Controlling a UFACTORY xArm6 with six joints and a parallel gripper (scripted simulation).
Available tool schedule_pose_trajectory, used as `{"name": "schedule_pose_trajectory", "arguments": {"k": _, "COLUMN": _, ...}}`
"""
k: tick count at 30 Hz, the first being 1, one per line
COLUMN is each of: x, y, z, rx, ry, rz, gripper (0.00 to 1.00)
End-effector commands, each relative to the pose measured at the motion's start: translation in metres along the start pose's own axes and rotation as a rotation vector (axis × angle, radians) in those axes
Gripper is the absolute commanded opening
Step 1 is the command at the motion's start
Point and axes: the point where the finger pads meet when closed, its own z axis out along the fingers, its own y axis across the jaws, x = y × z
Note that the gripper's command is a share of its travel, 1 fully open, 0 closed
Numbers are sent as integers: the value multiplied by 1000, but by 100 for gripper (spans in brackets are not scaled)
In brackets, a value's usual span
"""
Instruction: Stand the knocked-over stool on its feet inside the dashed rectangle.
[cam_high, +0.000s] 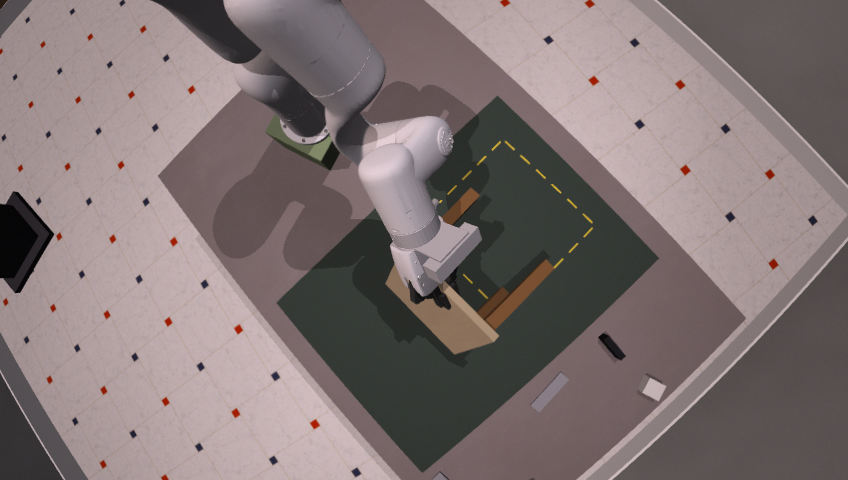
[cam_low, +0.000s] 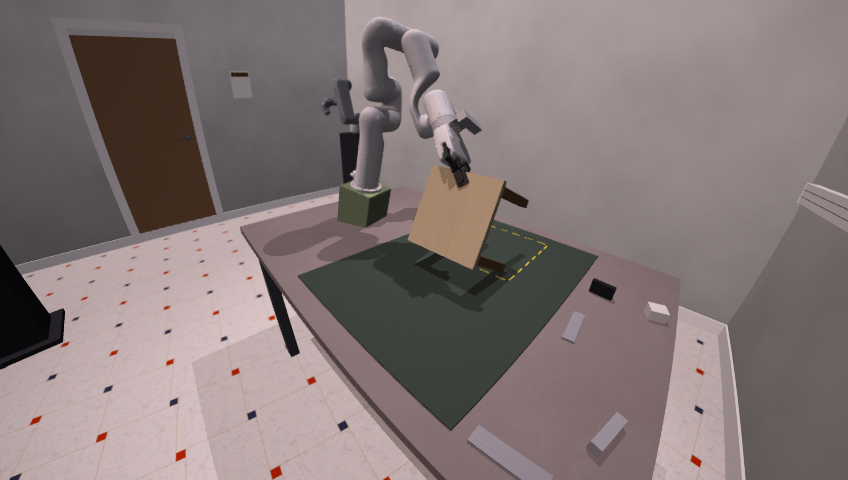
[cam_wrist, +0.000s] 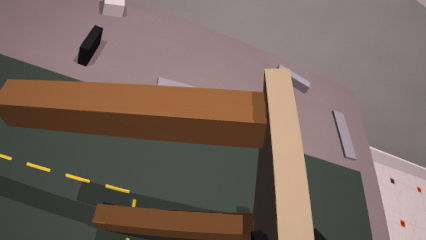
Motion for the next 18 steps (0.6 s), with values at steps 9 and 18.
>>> {"name": "schedule_pose_trajectory", "arguments": {"k": 9, "x": 22, "y": -44, "z": -22, "rx": -229, "ry": -164, "rz": -115, "gripper": 21}}
{"name": "schedule_pose_trajectory", "arguments": {"k": 18, "x": 33, "y": -78, "z": -33, "rx": -339, "ry": -165, "rz": -191, "gripper": 21}}
